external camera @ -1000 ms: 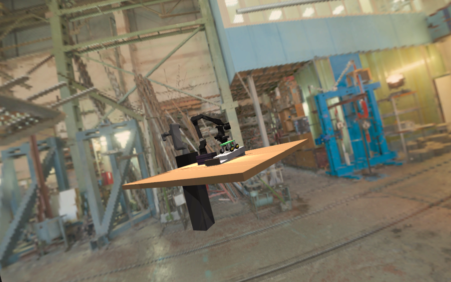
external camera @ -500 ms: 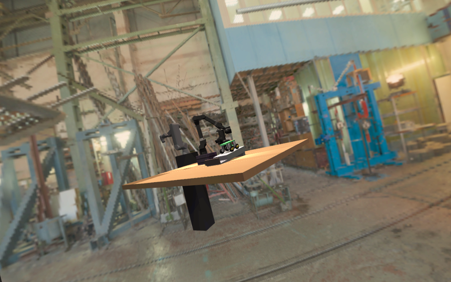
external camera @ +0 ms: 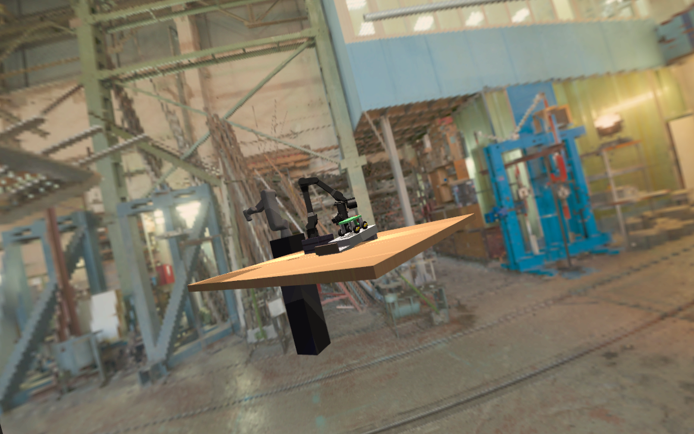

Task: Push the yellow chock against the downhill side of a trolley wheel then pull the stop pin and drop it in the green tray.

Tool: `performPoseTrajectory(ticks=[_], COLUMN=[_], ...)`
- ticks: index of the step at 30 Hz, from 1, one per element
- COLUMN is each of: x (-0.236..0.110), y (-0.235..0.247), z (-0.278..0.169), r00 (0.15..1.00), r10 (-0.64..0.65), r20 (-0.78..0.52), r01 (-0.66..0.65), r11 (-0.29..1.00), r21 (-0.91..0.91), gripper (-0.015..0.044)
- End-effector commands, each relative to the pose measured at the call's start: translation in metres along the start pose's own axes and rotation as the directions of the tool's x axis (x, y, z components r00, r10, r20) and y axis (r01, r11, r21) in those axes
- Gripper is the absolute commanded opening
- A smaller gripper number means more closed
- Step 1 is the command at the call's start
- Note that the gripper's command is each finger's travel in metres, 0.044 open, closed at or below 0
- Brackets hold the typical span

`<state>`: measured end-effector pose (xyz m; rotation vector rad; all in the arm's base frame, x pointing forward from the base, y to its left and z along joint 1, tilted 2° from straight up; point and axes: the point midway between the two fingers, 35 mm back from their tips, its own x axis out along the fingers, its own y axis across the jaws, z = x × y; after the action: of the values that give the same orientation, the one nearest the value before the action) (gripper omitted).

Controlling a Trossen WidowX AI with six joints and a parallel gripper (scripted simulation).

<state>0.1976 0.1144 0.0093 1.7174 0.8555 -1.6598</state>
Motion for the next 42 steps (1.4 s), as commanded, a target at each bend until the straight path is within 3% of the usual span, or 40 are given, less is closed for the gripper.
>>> performPoseTrajectory(ticks=[1,27,32,42], x=[0.008,0.037,0.034,0.028], y=[0.0,0.0,0.0,0.0], z=[0.002,0.003,0.001,0.001], r00=[1.0,1.0,1.0,1.0], r10=[0.001,0.001,-0.001,-0.001], r20=[0.007,0.007,0.003,0.004], r01=[-0.001,-0.001,0.001,0.001], r11=[1.0,1.0,1.0,1.0], r21=[0.006,0.006,0.0,0.002], gripper=[0.019,0.019,0.0059,0.0])
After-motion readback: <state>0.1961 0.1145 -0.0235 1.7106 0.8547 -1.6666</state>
